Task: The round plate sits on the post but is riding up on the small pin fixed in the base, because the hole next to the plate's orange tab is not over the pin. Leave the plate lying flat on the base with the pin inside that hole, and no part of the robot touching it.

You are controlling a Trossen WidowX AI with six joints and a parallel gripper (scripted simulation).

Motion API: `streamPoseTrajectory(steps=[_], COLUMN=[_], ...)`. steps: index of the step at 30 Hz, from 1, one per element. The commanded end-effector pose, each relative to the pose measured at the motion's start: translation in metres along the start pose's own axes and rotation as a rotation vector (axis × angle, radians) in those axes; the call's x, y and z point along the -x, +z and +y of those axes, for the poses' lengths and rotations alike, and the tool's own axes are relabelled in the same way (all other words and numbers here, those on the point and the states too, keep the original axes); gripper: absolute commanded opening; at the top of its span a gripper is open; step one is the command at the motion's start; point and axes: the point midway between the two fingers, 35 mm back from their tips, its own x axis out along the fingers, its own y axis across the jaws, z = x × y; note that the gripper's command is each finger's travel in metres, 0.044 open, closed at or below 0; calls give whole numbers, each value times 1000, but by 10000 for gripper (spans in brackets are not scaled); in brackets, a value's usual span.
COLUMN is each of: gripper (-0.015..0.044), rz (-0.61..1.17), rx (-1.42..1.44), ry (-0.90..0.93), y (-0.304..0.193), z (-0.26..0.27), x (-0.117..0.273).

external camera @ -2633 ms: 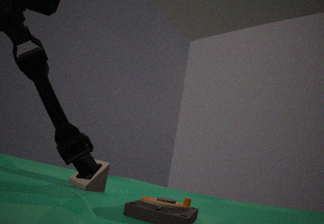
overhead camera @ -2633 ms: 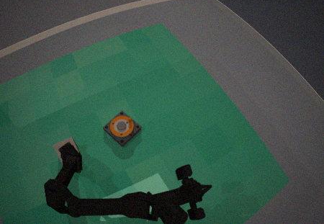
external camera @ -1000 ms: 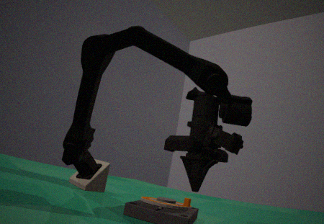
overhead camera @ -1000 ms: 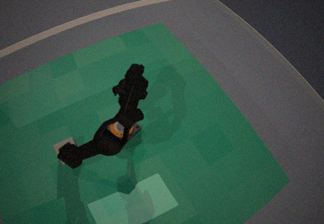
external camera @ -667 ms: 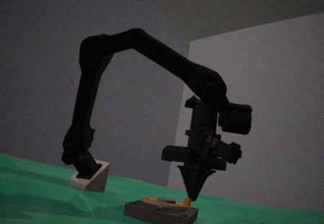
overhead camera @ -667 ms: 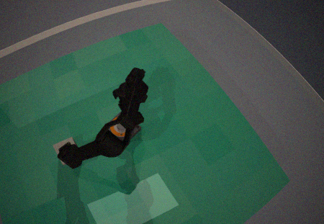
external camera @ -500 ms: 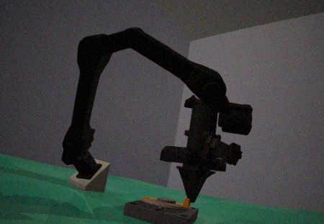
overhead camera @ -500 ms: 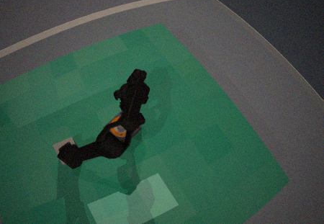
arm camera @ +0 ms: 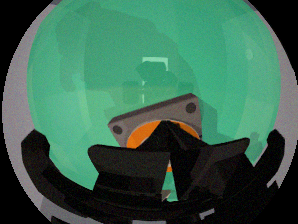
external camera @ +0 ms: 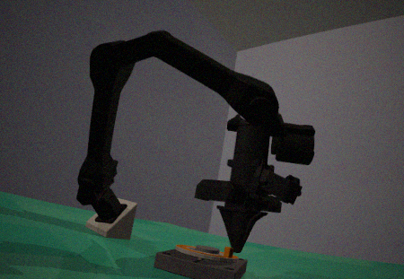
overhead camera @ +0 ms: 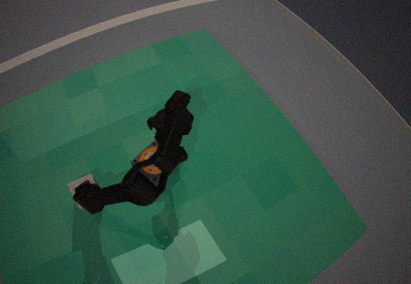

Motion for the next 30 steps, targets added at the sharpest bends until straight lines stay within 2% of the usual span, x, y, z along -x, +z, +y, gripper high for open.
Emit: streamPoseTrajectory(steps=[1, 30], gripper=[0, 0], rz=[2, 3], rx=[1, 2], ry=[-6, -7], y=[-1, -15], z=[-8, -39], x=[-1, 1])
